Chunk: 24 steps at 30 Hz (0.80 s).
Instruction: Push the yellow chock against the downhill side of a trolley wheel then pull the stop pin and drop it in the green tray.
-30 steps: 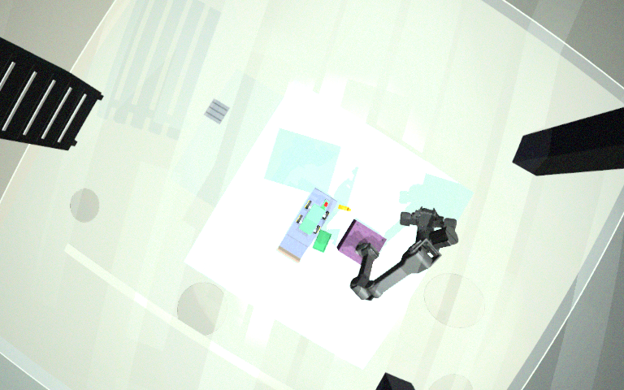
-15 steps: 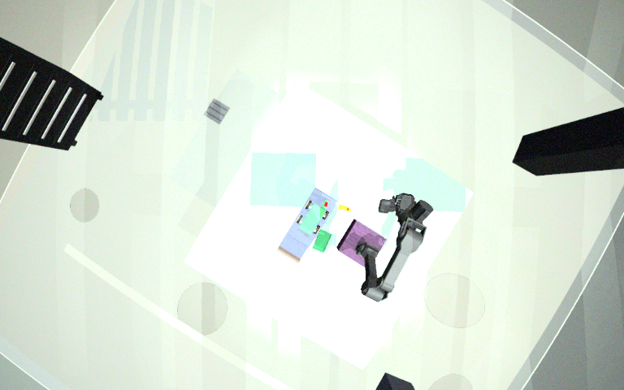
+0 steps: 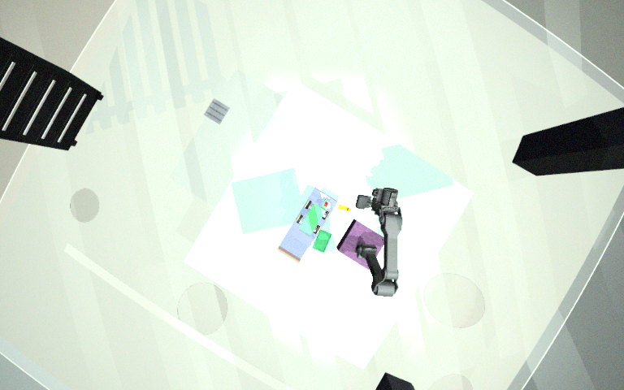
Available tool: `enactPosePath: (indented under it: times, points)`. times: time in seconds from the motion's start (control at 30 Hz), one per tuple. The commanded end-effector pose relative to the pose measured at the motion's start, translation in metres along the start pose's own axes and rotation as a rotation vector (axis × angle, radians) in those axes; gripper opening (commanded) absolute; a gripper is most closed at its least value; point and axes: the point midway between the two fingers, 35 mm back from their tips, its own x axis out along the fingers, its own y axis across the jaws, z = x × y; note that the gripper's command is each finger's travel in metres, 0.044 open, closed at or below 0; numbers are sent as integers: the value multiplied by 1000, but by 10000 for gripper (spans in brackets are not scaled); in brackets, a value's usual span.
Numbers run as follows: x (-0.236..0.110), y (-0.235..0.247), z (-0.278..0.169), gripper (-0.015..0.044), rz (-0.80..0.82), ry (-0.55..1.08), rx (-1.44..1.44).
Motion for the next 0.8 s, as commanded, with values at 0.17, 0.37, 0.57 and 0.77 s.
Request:
enactPosePath:
  times: [0.17, 0.37, 0.57, 0.77]
  points:
    - [33, 40, -45, 190, -20, 183, 75]
    - [49, 61, -80, 190, -73, 290, 110]
    - [53, 65, -90, 190, -92, 313, 117]
    - [75, 63, -95, 190, -92, 313, 117]
